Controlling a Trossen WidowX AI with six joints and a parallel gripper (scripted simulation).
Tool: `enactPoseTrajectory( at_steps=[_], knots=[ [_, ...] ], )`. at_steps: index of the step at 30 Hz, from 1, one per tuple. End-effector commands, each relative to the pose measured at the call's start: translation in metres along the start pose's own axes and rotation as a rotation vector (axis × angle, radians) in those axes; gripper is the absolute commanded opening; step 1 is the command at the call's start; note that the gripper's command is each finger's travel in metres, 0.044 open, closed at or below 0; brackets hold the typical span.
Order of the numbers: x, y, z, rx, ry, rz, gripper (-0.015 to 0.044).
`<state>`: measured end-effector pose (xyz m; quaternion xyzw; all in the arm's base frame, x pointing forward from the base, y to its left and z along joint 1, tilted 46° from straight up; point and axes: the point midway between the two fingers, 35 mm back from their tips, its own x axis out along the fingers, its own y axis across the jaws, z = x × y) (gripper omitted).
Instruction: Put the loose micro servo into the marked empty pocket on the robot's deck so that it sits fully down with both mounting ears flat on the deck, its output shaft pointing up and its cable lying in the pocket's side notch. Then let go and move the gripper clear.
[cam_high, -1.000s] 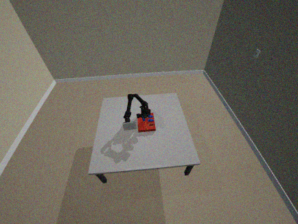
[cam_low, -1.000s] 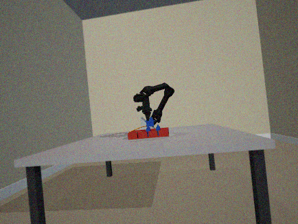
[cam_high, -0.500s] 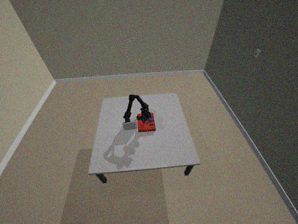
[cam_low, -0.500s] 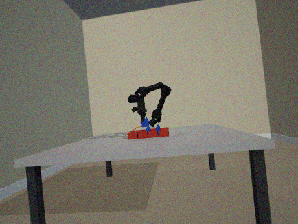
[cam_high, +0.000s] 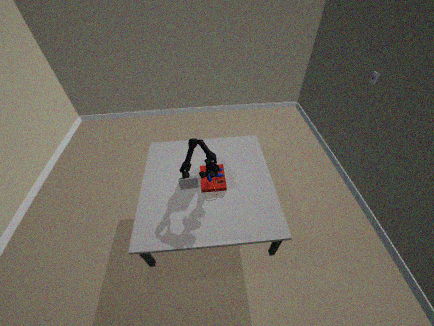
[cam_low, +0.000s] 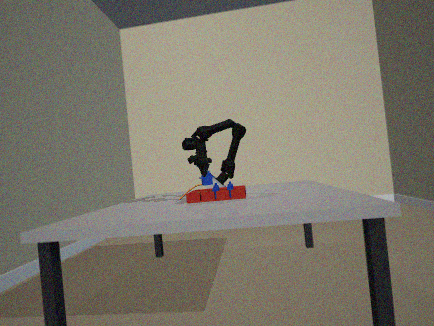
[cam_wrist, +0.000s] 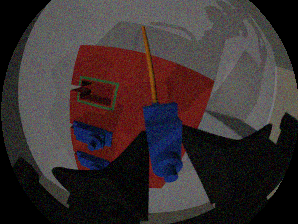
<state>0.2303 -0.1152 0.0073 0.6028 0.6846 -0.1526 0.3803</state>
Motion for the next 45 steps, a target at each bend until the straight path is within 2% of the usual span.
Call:
enactPoseTrajectory(
  at_steps=[1, 31, 45],
  knots=[
    [-0.001, 0.0, 0.002, -0.13, -0.006, -0.001, 0.0],
    [-0.001, 0.0, 0.002, -1.147, -0.005, -0.004, 0.0],
    [-0.002, 0.02, 0.01, -1.17, -0.006, -0.004, 0.0]
  ],
)
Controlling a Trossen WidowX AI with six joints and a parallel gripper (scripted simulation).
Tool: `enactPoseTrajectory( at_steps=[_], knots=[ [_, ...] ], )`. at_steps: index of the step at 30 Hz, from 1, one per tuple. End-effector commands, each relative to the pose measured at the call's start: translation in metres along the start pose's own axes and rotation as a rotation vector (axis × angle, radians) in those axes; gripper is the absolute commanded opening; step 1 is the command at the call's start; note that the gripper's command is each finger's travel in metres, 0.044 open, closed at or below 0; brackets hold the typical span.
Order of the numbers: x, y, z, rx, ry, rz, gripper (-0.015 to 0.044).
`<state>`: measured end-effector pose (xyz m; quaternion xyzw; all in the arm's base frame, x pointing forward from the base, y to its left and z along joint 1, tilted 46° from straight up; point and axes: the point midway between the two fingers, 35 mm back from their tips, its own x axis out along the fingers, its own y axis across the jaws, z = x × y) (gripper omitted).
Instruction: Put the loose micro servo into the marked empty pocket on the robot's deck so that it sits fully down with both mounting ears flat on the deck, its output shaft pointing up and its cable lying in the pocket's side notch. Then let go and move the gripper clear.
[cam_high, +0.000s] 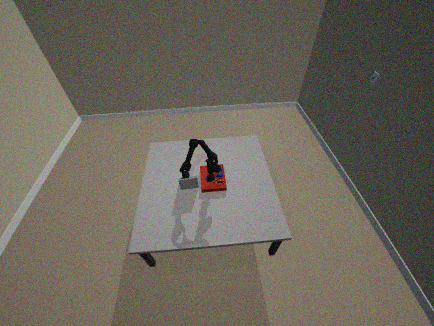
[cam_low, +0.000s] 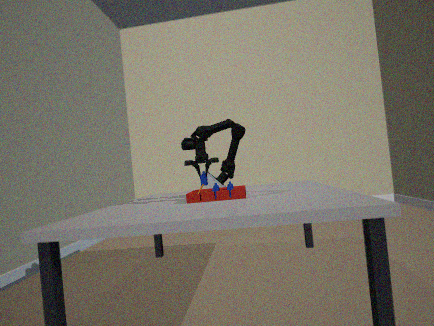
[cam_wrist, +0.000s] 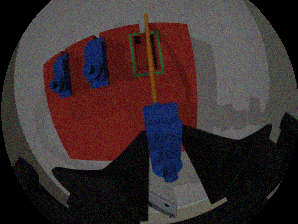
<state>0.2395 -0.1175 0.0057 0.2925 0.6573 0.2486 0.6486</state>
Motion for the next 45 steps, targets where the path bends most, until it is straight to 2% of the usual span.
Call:
enactPoseTrajectory(
  at_steps=[1, 23, 45],
  knots=[
    [-0.002, 0.001, 0.017, -0.005, -0.007, -0.002, 0.0],
    [-0.003, 0.003, 0.099, -0.009, -0.01, -0.002, 0.0],
    [0.017, 0.003, 0.103, -0.009, -0.011, -0.001, 0.0]
  ],
)
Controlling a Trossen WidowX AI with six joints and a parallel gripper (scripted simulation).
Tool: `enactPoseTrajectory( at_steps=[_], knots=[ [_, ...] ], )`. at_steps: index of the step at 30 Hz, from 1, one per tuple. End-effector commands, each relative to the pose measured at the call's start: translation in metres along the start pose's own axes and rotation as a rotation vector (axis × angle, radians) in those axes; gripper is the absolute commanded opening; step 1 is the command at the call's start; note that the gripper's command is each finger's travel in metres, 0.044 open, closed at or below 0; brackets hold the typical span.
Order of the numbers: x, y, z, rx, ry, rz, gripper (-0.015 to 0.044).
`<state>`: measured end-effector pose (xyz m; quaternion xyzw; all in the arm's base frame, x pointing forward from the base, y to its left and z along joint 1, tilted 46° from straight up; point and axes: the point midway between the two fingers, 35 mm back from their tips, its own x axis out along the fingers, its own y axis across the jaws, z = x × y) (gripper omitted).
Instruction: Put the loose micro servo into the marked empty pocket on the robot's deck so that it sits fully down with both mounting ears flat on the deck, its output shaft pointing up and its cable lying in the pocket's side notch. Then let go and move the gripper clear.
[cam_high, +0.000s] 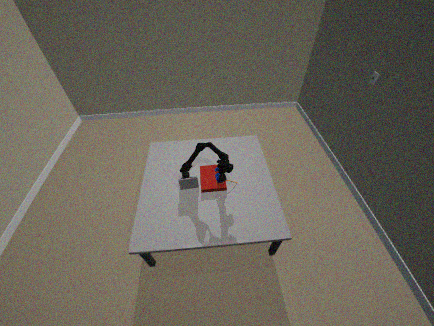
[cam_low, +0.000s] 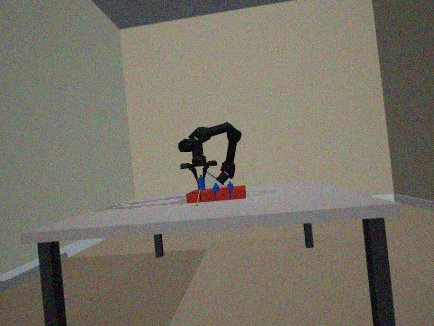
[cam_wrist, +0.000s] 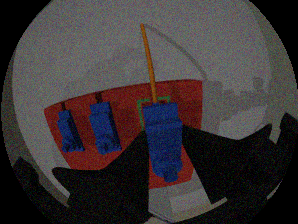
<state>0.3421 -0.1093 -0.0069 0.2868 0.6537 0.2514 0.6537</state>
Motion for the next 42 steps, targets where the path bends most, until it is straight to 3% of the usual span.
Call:
enactPoseTrajectory(
  at_steps=[1, 42],
  knots=[
    [0.001, 0.0, 0.0, 0.007, -0.004, 0.003, 0.0],
    [0.03, 0.0, 0.0, 0.006, -0.004, 0.005, 0.0]
  ],
)
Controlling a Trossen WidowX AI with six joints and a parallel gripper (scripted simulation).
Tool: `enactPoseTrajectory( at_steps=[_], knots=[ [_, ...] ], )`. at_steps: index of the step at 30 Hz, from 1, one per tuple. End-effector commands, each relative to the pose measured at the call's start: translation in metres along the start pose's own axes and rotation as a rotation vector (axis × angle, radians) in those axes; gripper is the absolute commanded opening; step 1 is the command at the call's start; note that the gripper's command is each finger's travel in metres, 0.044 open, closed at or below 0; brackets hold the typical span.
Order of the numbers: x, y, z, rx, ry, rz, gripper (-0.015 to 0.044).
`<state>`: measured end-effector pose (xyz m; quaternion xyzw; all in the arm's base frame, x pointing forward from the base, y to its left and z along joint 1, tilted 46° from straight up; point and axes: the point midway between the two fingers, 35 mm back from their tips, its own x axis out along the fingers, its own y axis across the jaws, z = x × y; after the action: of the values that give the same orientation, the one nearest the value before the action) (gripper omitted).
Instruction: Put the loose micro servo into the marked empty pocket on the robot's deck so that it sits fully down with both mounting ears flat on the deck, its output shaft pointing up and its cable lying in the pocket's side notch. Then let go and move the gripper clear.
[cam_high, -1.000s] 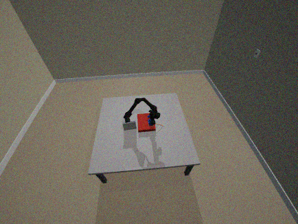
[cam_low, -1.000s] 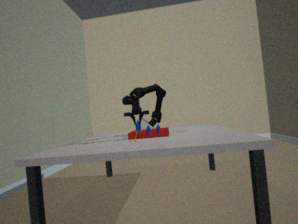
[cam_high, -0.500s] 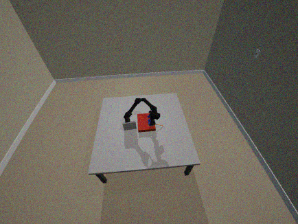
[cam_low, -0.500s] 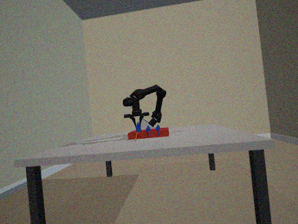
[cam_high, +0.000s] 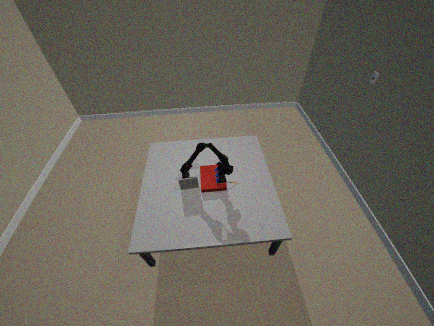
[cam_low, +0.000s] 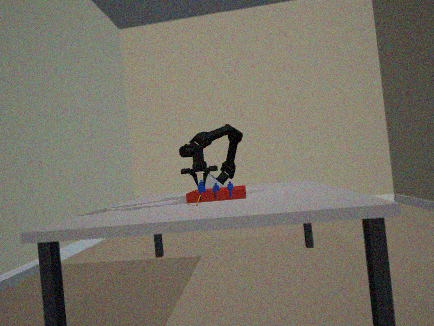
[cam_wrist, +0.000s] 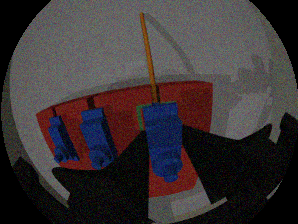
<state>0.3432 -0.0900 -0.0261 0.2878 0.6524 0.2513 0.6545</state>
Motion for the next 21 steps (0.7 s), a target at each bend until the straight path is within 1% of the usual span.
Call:
enactPoseTrajectory(
  at_steps=[1, 21],
  knots=[
    [0.004, 0.0, 0.0, 0.006, -0.001, 0.003, 0.0],
    [0.02, 0.0, 0.0, 0.006, -0.001, 0.004, 0.0]
  ],
)
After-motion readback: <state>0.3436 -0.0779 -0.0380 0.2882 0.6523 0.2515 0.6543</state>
